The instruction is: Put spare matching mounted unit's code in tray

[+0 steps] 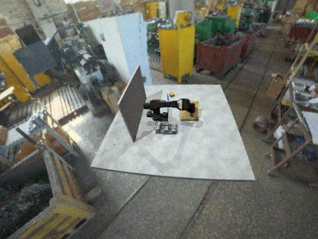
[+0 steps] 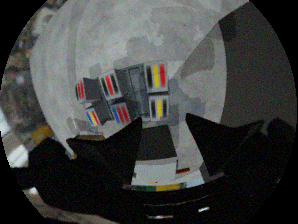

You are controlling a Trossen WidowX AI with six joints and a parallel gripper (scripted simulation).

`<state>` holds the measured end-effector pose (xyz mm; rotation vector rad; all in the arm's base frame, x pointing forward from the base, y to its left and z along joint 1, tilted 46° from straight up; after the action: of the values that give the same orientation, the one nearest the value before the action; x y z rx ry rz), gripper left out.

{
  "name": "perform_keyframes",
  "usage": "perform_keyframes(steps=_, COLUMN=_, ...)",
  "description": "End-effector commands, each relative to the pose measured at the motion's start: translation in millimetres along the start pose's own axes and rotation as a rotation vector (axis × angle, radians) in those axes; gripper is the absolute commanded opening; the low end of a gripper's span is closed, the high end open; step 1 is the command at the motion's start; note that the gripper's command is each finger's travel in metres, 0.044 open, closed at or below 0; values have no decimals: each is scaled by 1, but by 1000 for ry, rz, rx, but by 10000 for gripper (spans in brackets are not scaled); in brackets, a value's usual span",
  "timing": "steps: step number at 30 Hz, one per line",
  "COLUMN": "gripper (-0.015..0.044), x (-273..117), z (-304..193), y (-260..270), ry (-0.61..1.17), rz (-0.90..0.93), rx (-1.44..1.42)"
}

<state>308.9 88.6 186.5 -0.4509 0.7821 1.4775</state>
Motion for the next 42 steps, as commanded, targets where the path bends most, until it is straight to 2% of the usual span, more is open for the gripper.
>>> perform_keyframes(steps=1, gripper=300, x=9, z=-1, y=0, ry=-1, rz=7, rx=7)
perform_keyframes(steps=42, gripper=300, x=67, z=0, y=3, ry=-6, rz=8, rx=7)
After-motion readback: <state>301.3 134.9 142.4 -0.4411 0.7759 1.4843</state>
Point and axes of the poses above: the point midway between the two fingers, 35 mm back from their tips, its own x axis out along the fingers, its own y axis across the jaws, z = x × y, the point moved 8 cm from there along -x, back along the fingers, and after that the axes turned 12 degrees about x, right-handed, at the moved point
